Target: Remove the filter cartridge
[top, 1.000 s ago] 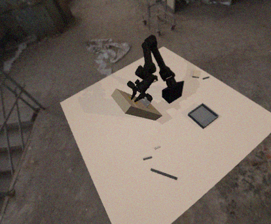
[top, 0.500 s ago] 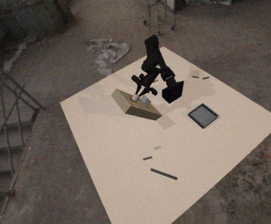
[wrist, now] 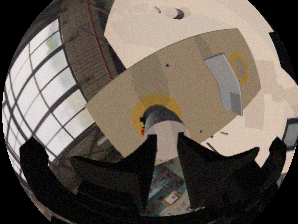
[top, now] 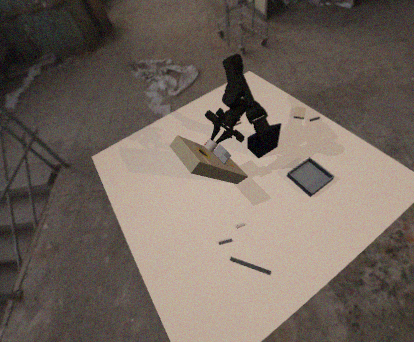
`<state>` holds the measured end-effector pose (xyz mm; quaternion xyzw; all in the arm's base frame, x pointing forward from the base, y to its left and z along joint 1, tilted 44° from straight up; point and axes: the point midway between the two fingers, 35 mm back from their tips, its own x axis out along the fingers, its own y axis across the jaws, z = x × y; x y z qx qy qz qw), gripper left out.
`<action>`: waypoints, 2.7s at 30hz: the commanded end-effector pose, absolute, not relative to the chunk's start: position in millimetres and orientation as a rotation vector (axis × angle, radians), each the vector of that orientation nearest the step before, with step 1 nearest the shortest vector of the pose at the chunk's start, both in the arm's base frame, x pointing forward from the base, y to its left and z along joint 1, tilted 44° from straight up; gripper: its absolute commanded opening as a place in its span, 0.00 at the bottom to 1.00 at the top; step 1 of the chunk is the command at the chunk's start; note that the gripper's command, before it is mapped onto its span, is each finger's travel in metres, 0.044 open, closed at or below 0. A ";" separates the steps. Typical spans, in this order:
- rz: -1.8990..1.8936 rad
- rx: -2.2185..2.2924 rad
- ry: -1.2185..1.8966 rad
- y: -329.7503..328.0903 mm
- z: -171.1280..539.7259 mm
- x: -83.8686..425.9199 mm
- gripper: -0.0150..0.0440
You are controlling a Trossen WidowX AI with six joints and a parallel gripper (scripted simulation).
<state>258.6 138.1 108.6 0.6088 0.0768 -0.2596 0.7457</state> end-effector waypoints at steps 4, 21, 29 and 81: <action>-0.567 1.333 0.164 123.5 94.1 249.3 0.25; -0.572 1.329 0.160 96.4 68.7 232.8 0.34; -0.572 1.329 0.160 96.4 68.7 232.8 0.44; -0.348 -0.582 0.896 107.6 85.9 227.7 0.77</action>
